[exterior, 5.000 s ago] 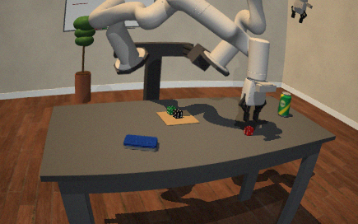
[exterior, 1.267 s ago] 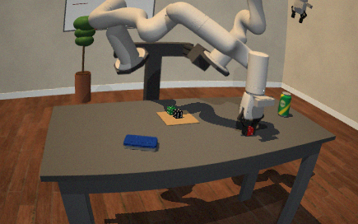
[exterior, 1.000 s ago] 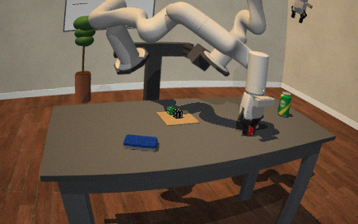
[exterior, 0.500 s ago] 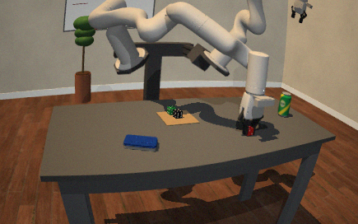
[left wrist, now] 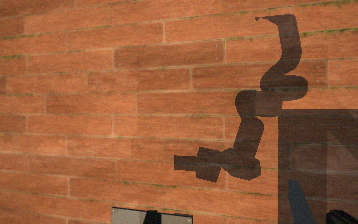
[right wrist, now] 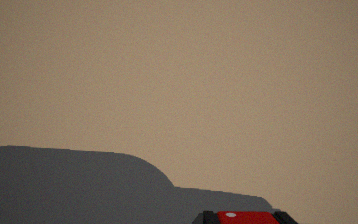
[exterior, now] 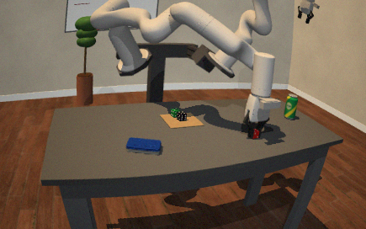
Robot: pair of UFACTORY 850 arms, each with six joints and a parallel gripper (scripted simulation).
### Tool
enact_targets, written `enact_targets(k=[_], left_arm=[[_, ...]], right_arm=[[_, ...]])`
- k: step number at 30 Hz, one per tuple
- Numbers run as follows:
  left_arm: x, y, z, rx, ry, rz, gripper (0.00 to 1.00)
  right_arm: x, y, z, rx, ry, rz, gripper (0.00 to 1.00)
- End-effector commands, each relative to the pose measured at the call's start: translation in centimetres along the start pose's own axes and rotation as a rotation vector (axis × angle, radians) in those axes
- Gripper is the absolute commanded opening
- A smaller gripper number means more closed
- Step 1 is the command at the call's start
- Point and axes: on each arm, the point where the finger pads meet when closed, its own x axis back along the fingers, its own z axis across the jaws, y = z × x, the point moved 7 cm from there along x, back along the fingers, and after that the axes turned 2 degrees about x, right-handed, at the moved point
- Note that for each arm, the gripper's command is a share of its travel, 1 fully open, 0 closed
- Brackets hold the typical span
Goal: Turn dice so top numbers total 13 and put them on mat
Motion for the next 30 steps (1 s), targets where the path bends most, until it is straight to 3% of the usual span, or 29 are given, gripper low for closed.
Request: enact_targets(k=[1,6,14,19,30], left_arm=[[0.1,0.0,0.0,0.000,0.000,0.002,1.00],[0.1,0.0,0.0,0.000,0.000,0.002,1.00],[0.1,0.0,0.0,0.000,0.000,0.002,1.00],[0.1,0.0,0.0,0.000,0.000,0.002,1.00],[0.1,0.0,0.0,0.000,0.000,0.002,1.00]], right_arm=[[0.3,-0.1,0.0,-0.001,-0.001,0.002,0.28],[1.7,-0.1,0.0,-0.001,-0.001,0.002,0.28],[7.8,-0.1,0.0,-0.001,-0.001,0.002,0.28],[9.5,-0.1,0.0,-0.001,-0.001,0.002,0.28],[10.1,-0.1,0.0,-0.001,-0.001,0.002,0.28]])
